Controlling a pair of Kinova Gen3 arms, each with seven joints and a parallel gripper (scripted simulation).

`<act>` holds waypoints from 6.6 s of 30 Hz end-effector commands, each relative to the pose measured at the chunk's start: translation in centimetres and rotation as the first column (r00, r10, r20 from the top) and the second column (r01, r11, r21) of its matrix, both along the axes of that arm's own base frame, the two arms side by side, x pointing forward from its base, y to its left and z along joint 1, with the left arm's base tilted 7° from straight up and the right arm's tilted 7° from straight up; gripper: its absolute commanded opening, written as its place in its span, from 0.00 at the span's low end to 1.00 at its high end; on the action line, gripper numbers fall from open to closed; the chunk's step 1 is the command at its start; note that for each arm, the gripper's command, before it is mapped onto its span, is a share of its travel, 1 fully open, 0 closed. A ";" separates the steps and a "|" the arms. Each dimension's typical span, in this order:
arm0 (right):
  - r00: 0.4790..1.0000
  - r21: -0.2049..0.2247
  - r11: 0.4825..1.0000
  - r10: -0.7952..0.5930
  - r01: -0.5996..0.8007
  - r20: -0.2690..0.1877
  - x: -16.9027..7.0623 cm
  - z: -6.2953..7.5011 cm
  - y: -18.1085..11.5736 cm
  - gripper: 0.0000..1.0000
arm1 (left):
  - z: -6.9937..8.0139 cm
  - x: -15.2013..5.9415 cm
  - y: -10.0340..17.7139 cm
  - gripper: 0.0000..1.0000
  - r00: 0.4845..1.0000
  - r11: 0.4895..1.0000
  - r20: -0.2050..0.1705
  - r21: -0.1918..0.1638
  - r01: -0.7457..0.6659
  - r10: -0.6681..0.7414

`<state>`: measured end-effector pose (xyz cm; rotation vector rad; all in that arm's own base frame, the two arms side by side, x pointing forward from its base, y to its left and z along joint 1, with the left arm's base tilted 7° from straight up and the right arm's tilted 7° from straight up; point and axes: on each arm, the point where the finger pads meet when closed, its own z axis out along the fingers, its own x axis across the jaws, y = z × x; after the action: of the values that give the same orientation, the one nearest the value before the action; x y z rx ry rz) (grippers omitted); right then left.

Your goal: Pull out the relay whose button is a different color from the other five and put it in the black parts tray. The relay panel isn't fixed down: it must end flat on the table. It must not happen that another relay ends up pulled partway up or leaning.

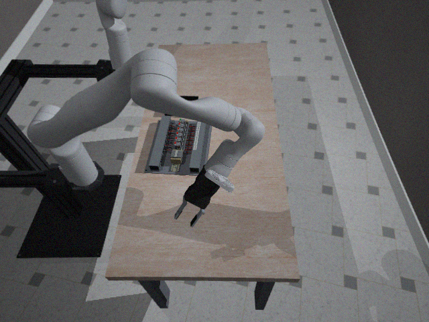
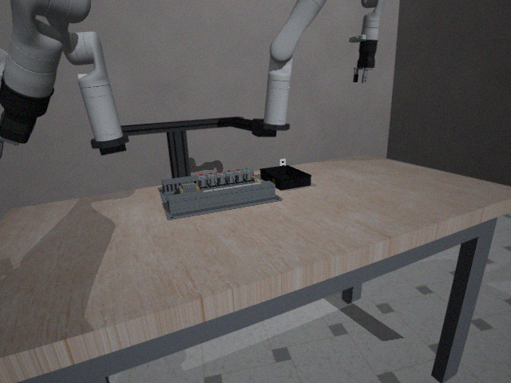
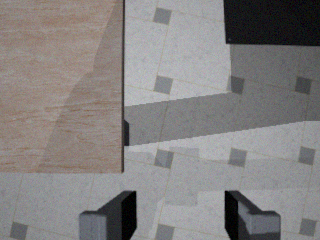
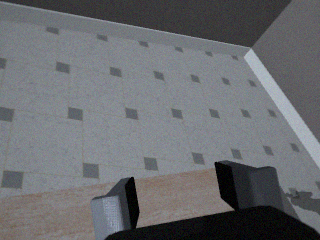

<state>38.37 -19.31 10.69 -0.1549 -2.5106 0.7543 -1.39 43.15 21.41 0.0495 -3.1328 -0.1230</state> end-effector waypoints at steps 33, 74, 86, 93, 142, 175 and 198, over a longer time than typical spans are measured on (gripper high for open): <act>0.994 0.017 0.999 0.046 -0.048 0.102 2.1 -2.3 6.0 0.98 | 0.1 0.0 0.0 1.00 1.000 1.000 0.000 0.002 0.000 0.000; 0.914 0.139 0.977 0.093 -0.159 0.394 3.0 -9.1 27.8 0.98 | 0.1 0.0 0.0 1.00 1.000 1.000 0.000 0.002 0.000 0.000; 0.884 0.194 0.964 0.073 -0.181 0.462 1.4 -10.7 34.3 0.98 | 0.1 0.0 0.0 1.00 1.000 1.000 0.000 0.002 0.000 0.000; 0.865 0.235 0.953 0.052 -0.193 0.499 -0.1 -11.5 38.5 0.98 | 0.1 0.0 0.0 1.00 1.000 1.000 0.000 0.002 0.000 0.000; 0.813 0.387 0.896 -0.053 -0.218 0.580 -7.1 -13.6 51.2 0.98 | 0.1 0.0 0.0 1.00 1.000 1.000 0.000 0.002 0.000 0.000; 0.812 0.391 0.894 -0.056 -0.218 0.580 -7.3 -13.7 51.4 0.98 | 0.1 0.0 0.0 1.00 1.000 1.000 0.000 0.002 0.000 0.000; 0.812 0.391 0.894 -0.056 -0.218 0.580 -7.3 -13.7 51.4 0.98 | 0.1 0.0 0.0 1.00 1.000 1.000 0.000 0.002 0.000 0.000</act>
<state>31.05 32.03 -3.08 -0.1260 -3.2222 0.1395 -1.39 43.15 21.41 0.0495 -3.1328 -0.1230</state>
